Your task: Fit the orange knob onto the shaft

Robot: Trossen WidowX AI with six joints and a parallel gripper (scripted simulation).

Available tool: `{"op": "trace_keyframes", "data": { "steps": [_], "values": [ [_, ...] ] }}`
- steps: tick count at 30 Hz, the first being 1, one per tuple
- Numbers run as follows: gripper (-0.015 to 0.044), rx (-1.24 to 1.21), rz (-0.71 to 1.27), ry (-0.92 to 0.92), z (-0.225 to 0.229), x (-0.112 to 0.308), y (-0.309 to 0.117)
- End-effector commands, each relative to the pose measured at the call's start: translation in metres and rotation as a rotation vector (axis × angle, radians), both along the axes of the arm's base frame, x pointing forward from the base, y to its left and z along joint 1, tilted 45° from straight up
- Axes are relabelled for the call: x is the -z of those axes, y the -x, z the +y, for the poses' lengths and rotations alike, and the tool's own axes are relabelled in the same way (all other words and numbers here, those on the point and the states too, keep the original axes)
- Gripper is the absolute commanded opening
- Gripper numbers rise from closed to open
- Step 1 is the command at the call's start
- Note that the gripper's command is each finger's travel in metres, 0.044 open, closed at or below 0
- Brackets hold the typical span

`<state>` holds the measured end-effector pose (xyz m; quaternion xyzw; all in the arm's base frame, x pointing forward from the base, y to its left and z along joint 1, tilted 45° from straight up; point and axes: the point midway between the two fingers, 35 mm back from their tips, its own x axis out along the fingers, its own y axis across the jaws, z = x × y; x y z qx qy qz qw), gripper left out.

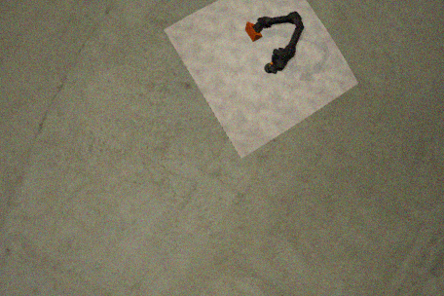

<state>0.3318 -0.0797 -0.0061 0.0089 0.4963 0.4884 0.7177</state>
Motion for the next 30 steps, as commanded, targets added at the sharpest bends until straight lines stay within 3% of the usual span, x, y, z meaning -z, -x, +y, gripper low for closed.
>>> {"op": "trace_keyframes", "data": {
  "steps": [1, 5, 30],
  "values": [
    [0.0000, 0.598, 0.587, -0.023, -0.0077, 0.0003, -0.0004],
    [0.0000, 0.671, 0.661, -0.027, -0.0076, -0.0002, -0.0011],
    [0.0000, 0.671, 0.662, -0.027, -0.0024, -0.0024, -0.0002]
  ]
}}
